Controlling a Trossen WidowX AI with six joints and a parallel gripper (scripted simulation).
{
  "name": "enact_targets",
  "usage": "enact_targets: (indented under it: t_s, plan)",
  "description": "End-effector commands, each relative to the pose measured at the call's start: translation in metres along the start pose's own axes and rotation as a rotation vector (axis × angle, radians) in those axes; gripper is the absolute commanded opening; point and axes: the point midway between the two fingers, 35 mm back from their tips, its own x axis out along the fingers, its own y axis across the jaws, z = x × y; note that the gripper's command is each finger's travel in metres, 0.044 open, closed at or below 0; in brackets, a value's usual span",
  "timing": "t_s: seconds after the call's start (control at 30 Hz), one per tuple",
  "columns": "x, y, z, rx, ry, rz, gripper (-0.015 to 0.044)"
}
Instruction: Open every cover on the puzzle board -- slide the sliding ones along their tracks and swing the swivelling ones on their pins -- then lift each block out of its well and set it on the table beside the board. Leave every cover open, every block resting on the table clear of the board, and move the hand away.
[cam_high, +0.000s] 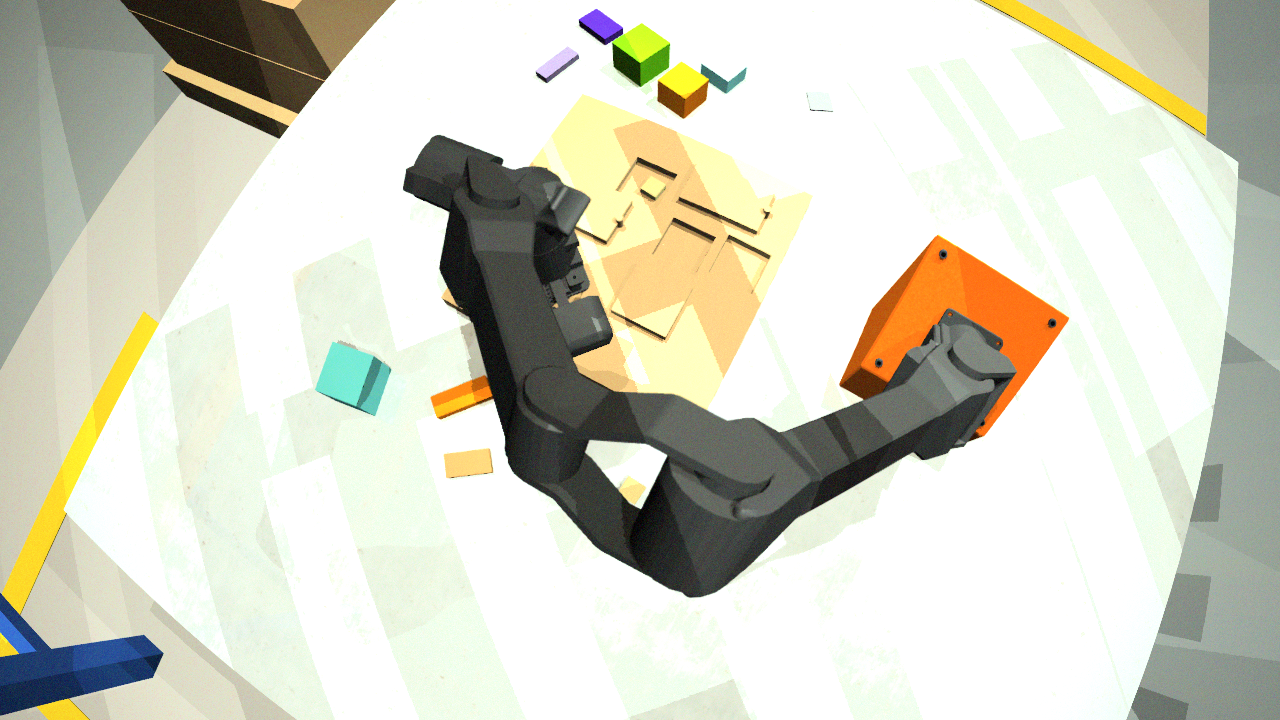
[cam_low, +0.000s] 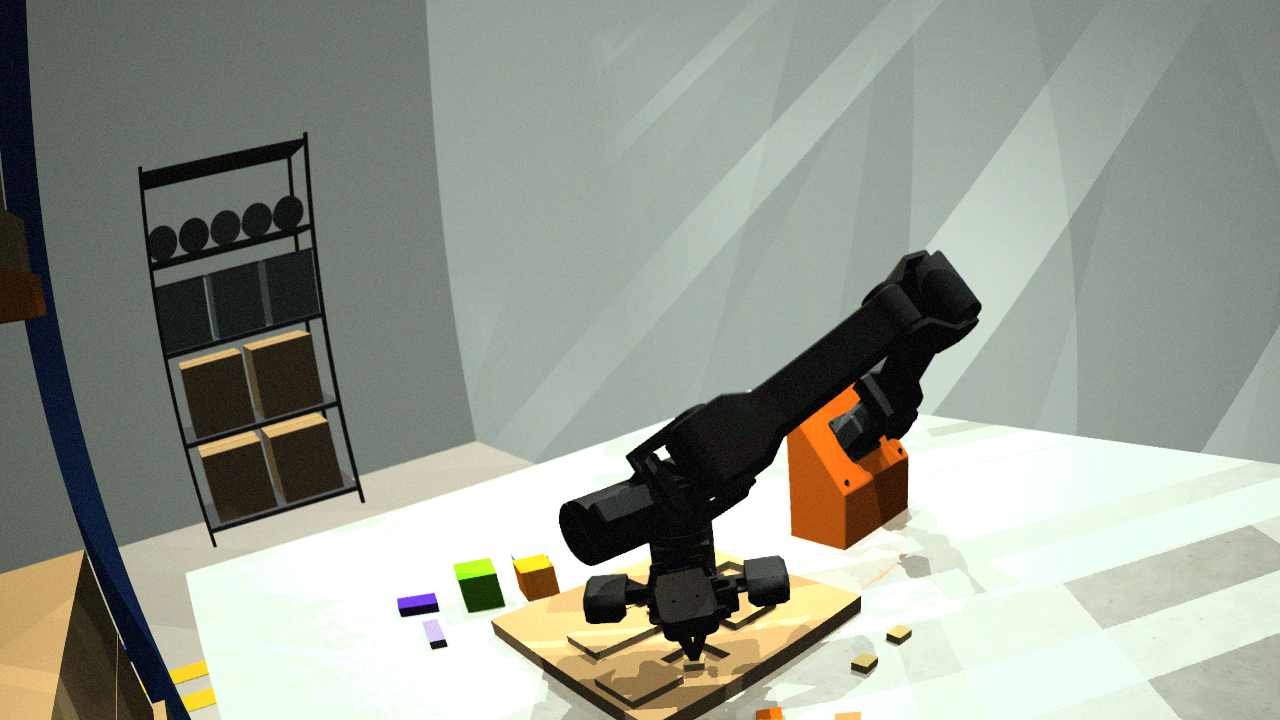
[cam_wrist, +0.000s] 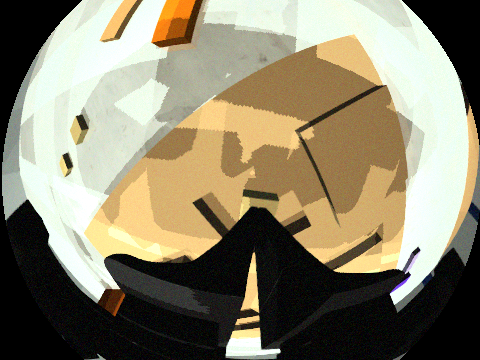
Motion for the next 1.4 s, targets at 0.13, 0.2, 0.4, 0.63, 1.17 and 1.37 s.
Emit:
enact_targets:
  t_s: [0.13, 0.2, 0.4, 0.63, 1.17, 1.37]
  plan:
    - [0.001, 0.002, 0.0, 0.003, 0.0, 0.006, 0.0]
    - [0.0, 0.001, 0.0, 0.003, 0.0, 0.005, 0.0]
    - [-0.006, 0.001, 0.0, 0.005, 0.001, 0.005, 0.0]
    - [-0.014, 0.001, -0.001, 0.012, 0.006, 0.006, 0.0079]
    - [-0.057, 0.001, 0.0, 0.011, 0.003, 0.004, 0.0144]
    - [-0.039, 0.0, 0.0, 0.011, 0.002, 0.004, 0.0144]
